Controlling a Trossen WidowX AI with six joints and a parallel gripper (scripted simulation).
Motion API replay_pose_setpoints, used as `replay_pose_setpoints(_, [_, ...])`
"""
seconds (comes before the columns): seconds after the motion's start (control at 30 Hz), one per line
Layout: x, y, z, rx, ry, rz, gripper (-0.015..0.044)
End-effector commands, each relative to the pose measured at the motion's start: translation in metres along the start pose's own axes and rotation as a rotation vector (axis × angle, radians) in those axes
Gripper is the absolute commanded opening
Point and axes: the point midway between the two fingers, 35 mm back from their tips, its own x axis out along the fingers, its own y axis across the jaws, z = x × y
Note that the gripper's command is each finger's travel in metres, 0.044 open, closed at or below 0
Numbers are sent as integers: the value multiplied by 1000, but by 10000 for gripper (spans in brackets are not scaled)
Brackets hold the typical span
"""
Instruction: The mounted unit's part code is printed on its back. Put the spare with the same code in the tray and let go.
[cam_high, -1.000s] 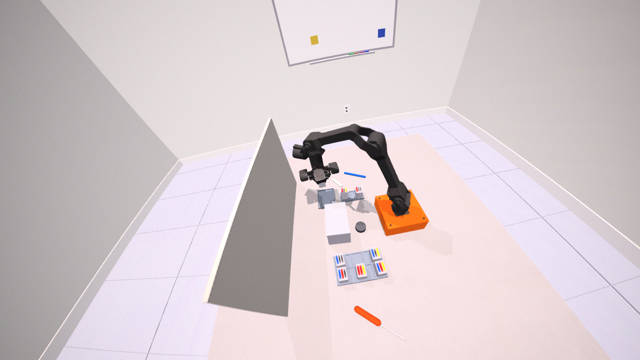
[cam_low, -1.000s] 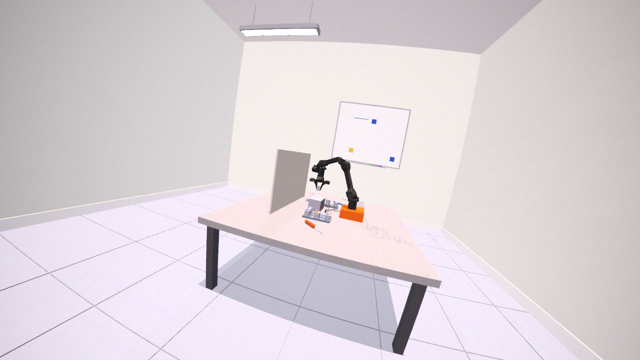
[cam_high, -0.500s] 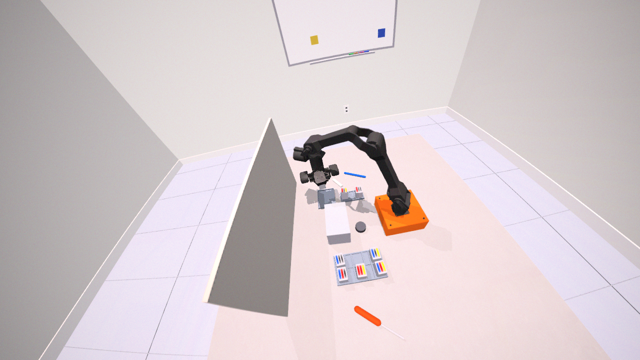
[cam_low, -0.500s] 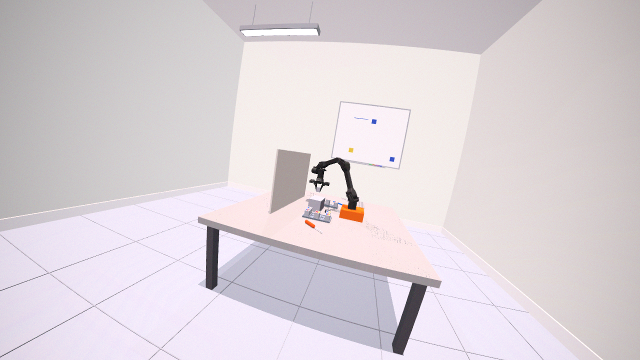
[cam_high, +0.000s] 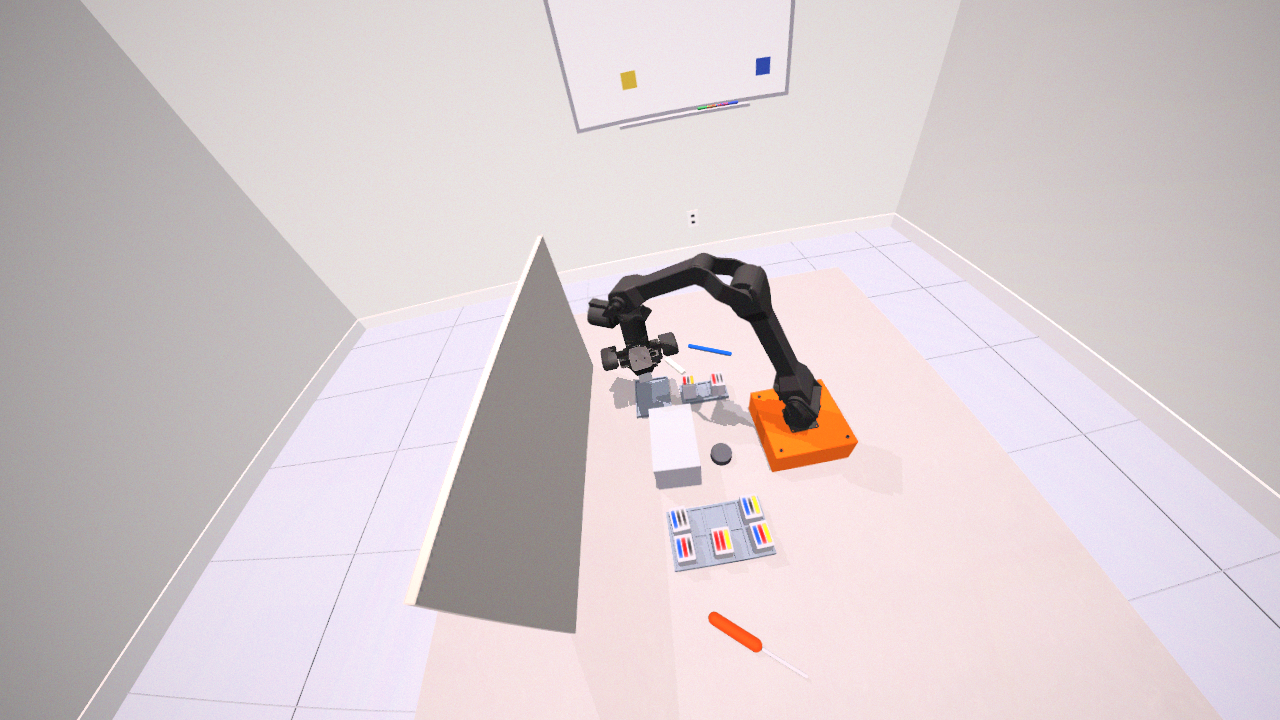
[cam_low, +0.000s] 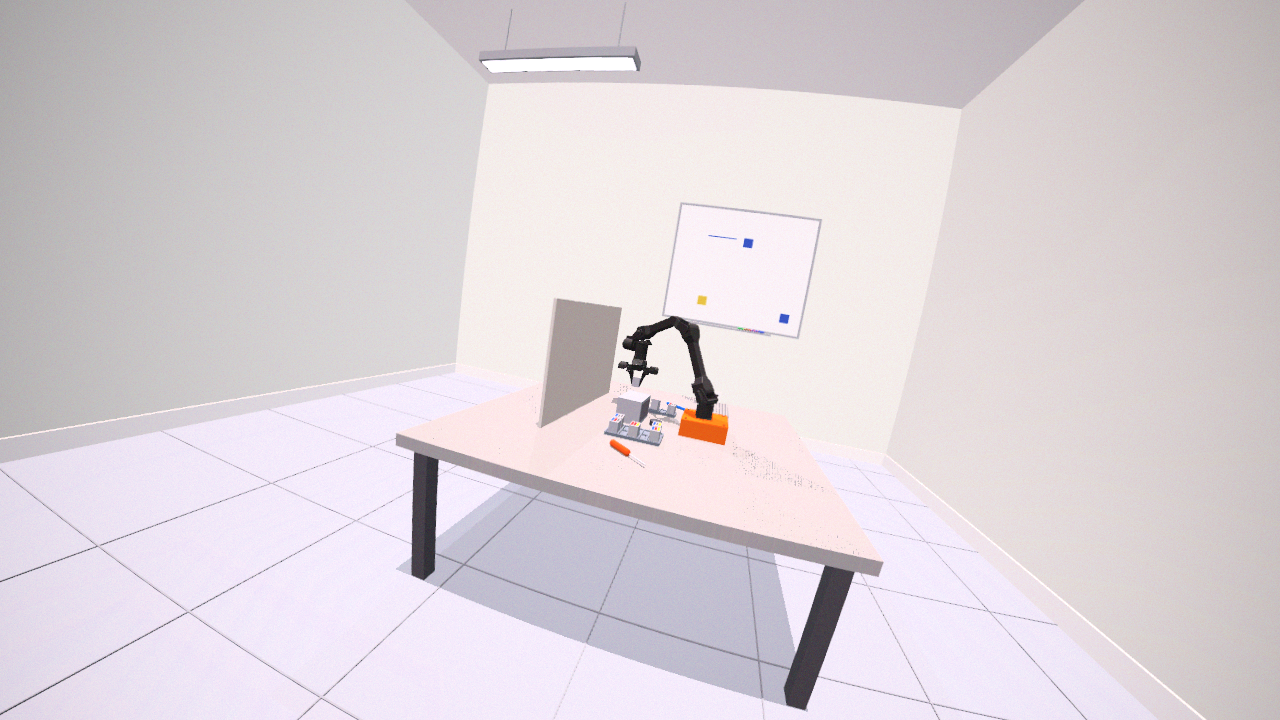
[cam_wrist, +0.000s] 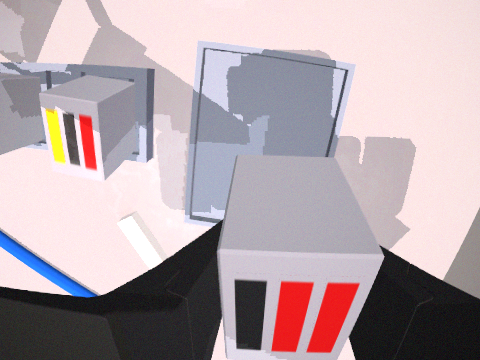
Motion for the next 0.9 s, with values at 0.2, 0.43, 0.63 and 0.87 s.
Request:
replay_pose_setpoints(0.2, [11,0,1,-6,-5,0,0])
replay_pose_setpoints(0.43, [17,1,1,-6,-5,0,0])
replay_pose_setpoints(0.63, [23,1,1,-6,-5,0,0])
replay_pose_setpoints(0.87, [29,1,2,-6,-5,0,0])
